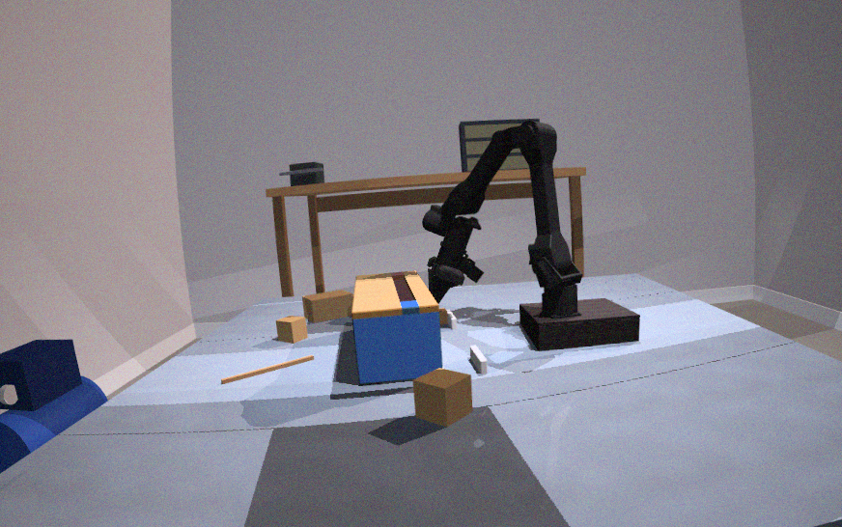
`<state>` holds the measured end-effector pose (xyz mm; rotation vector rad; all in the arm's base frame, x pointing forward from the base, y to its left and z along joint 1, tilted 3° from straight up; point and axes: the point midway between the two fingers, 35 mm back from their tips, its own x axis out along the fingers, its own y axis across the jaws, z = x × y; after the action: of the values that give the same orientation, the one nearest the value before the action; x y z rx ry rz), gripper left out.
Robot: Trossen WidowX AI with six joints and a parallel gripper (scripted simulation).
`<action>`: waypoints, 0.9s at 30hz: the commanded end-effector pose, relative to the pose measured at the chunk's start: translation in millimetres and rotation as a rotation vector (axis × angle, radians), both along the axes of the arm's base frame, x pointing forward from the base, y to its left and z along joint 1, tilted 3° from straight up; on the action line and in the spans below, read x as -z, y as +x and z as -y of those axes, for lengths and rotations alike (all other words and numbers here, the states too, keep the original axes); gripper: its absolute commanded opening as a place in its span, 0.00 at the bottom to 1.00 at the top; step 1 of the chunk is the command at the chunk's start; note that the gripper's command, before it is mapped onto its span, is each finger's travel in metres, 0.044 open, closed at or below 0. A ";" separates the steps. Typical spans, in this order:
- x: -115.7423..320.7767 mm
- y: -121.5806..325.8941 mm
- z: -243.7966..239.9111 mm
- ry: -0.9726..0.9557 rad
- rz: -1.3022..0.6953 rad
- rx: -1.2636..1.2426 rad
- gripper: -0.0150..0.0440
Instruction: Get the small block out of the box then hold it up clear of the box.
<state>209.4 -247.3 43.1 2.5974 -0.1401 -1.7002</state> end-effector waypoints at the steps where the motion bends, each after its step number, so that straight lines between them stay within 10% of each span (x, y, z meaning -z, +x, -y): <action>1: 8.2 -0.2 -0.9 0.008 0.000 -0.004 0.74; 24: 41.8 -0.6 1.2 0.008 0.000 -0.004 0.74; 27: 41.8 -0.6 1.2 0.008 0.000 -0.004 0.60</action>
<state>209.0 -249.7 3.3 2.5978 -0.1375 -1.7051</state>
